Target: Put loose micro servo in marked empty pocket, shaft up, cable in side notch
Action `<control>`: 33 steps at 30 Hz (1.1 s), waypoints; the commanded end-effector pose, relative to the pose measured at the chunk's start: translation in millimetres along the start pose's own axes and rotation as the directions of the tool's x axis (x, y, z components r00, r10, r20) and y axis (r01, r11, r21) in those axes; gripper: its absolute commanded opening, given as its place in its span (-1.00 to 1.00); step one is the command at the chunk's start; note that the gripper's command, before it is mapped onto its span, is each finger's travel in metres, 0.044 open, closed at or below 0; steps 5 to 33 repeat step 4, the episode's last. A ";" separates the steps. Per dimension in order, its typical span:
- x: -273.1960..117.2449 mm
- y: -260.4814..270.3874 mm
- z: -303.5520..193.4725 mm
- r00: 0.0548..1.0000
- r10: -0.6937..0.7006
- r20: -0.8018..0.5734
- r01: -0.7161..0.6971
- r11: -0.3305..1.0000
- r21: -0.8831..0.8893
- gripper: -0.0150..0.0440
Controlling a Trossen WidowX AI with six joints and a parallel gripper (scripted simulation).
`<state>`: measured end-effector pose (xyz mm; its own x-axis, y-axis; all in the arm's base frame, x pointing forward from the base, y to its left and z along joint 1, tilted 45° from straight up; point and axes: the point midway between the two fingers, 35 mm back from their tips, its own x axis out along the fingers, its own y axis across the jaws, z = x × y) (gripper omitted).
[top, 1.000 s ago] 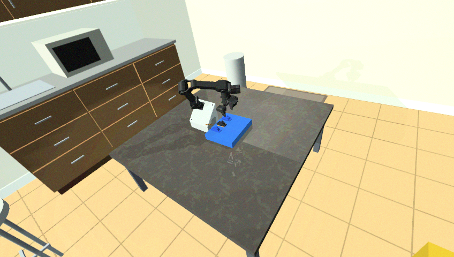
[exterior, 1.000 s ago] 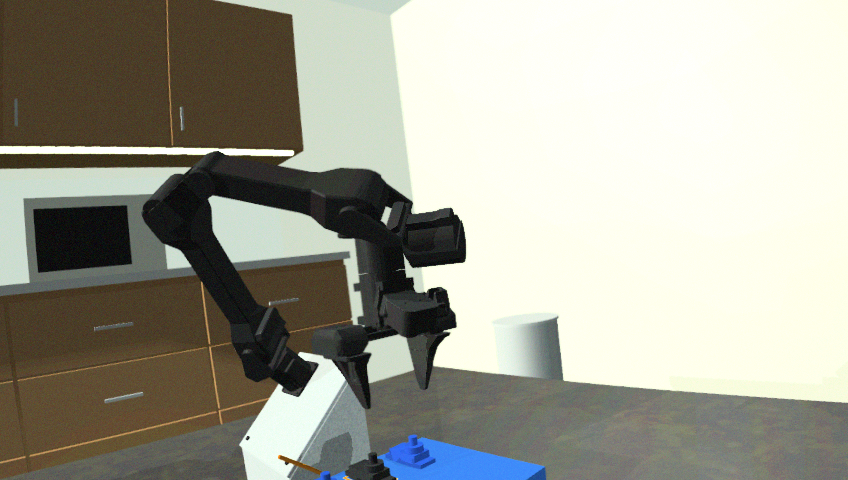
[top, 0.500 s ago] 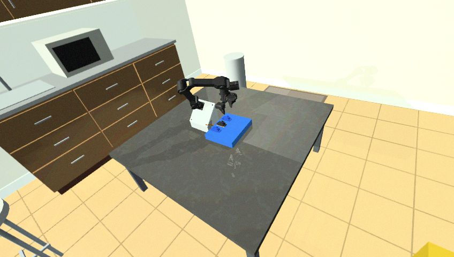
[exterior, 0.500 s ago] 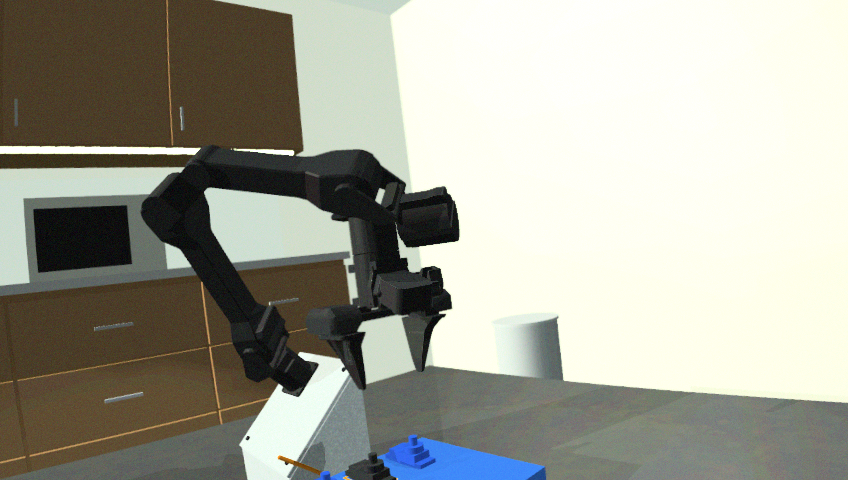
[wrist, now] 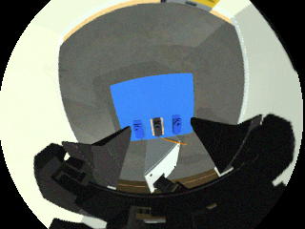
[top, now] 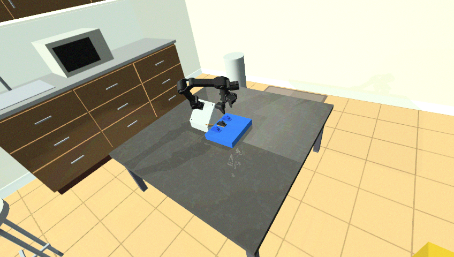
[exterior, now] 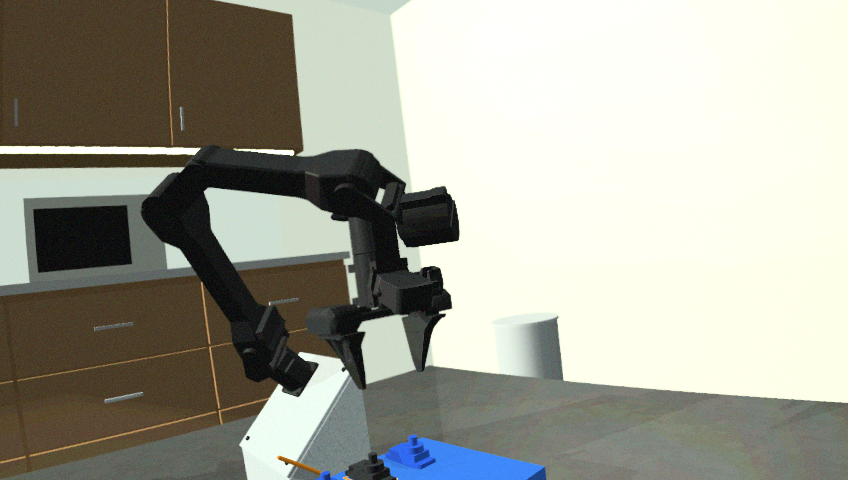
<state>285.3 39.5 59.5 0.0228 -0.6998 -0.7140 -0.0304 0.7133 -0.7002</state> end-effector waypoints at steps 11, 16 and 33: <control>-0.5 0.3 -0.4 1.000 0.005 -0.002 -0.005 1.000 0.005 1.00; -0.5 0.3 -0.4 1.000 0.005 -0.002 -0.005 1.000 0.005 1.00; -0.5 0.3 -0.4 1.000 0.005 -0.002 -0.005 1.000 0.005 1.00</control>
